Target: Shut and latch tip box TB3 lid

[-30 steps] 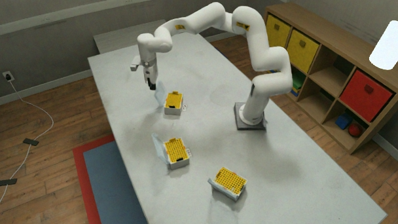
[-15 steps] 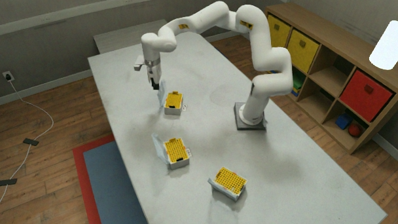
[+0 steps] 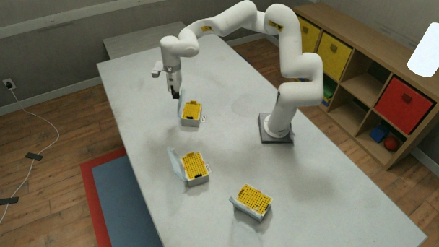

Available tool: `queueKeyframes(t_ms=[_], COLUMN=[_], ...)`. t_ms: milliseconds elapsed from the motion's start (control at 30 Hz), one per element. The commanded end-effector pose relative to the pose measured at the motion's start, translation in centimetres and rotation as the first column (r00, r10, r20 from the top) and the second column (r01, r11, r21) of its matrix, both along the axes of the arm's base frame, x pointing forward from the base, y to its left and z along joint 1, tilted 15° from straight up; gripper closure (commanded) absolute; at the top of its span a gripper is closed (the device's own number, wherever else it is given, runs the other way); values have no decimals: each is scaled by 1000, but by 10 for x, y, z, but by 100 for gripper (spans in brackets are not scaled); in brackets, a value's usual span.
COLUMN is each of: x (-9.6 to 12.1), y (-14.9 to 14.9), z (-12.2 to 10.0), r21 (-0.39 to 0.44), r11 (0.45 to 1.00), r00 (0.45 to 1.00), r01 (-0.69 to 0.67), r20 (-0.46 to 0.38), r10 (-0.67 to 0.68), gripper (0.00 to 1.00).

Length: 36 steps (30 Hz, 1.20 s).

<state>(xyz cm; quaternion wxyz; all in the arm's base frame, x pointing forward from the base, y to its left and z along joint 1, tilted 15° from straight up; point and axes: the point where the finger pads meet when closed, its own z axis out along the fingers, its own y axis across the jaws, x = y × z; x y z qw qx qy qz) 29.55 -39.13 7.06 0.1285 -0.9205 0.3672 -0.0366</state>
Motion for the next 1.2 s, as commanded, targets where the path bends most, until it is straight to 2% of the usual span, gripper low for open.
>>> queueKeyframes(t_ms=[0, 667, 1167], x=[-3, -21, -21], y=[2, 17, 17], z=[3, 6, 6], r21=[-4, -4, -4], r11=[1000, 1000, 1000], r00=[1000, 1000, 1000], r01=[1, 1, 1], r20=[3, 3, 3], r10=[-1, -1, -1], gripper=[100, 100, 100])
